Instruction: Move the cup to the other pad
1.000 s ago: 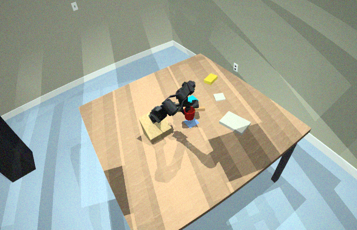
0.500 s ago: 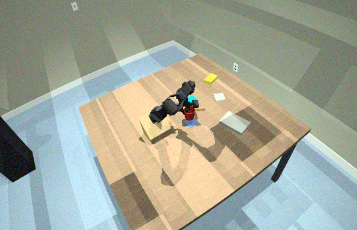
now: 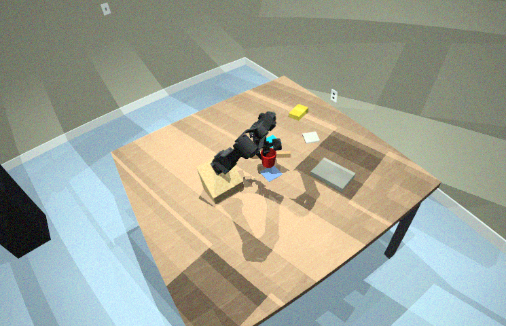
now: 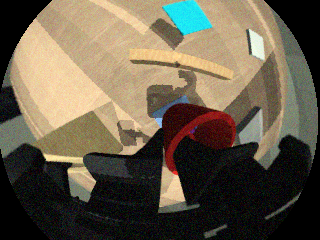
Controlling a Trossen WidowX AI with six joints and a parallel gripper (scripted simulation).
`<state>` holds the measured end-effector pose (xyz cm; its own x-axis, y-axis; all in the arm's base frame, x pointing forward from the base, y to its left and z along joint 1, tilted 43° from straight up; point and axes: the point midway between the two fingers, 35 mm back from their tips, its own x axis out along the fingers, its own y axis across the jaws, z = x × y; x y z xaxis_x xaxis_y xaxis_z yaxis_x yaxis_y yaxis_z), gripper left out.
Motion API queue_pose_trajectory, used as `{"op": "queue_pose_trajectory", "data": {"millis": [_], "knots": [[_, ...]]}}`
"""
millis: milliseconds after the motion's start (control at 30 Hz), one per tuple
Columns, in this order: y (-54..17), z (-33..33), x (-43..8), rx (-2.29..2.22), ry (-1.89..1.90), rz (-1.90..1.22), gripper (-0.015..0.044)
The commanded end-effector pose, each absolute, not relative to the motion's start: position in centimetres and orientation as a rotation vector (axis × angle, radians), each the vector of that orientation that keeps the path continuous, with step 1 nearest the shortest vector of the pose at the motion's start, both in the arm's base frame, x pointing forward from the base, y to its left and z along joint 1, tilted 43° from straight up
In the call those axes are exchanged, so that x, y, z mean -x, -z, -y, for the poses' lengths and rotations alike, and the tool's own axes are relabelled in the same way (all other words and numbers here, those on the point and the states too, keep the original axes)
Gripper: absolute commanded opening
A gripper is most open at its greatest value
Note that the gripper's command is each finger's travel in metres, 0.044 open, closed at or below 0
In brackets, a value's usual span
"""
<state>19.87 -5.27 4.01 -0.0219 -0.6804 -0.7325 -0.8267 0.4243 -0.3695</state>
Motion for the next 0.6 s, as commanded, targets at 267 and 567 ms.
{"op": "queue_pose_trajectory", "data": {"millis": [267,567], "knots": [[-3.0,4.0,-21.4,1.303,-0.196,-1.740,0.0000],[-2.3,3.2,-22.3,1.302,-0.196,-1.739,0.0000]]}}
